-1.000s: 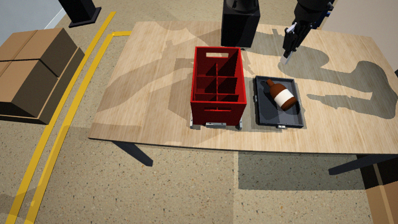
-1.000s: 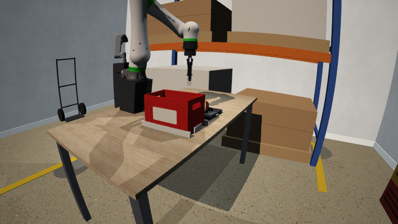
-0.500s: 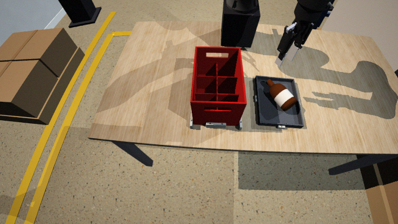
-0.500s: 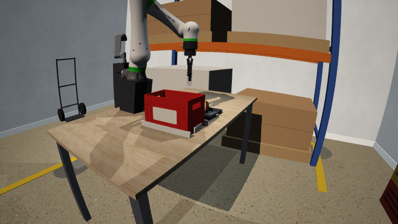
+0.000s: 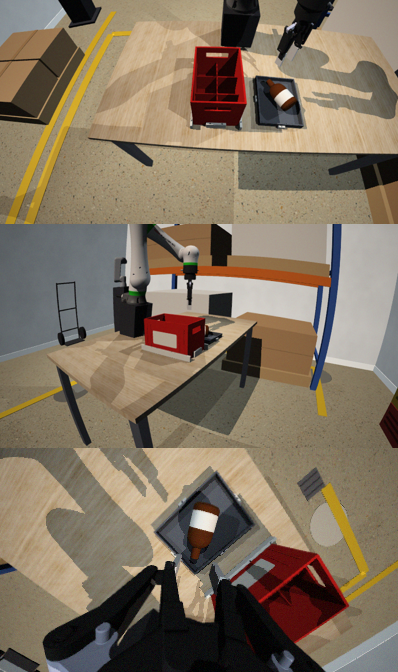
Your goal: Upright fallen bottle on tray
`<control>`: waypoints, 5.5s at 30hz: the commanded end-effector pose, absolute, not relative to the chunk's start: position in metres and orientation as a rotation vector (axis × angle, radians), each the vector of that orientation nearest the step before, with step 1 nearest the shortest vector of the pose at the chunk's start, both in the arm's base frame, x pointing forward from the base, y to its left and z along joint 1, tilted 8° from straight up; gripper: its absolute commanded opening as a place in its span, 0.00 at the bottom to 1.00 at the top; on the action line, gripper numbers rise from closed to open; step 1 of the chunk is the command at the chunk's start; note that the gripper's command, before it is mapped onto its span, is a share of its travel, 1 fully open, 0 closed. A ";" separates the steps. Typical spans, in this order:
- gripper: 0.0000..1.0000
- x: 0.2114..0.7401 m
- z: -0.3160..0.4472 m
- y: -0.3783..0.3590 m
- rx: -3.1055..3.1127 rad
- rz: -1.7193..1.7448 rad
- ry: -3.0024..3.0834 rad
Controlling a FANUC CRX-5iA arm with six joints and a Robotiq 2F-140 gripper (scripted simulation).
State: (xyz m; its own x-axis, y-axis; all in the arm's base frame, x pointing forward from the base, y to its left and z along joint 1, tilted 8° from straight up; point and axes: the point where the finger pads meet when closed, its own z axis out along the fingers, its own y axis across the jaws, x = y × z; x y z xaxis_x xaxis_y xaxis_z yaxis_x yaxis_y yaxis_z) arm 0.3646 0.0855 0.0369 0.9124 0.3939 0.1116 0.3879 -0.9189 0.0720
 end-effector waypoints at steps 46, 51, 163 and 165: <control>0.38 0.376 -0.036 0.083 3.022 0.191 0.615; 0.38 0.378 -0.051 0.082 3.022 0.191 0.615; 0.38 0.386 -0.113 0.080 3.022 0.191 0.615; 0.38 0.387 -0.115 0.080 3.022 0.191 0.615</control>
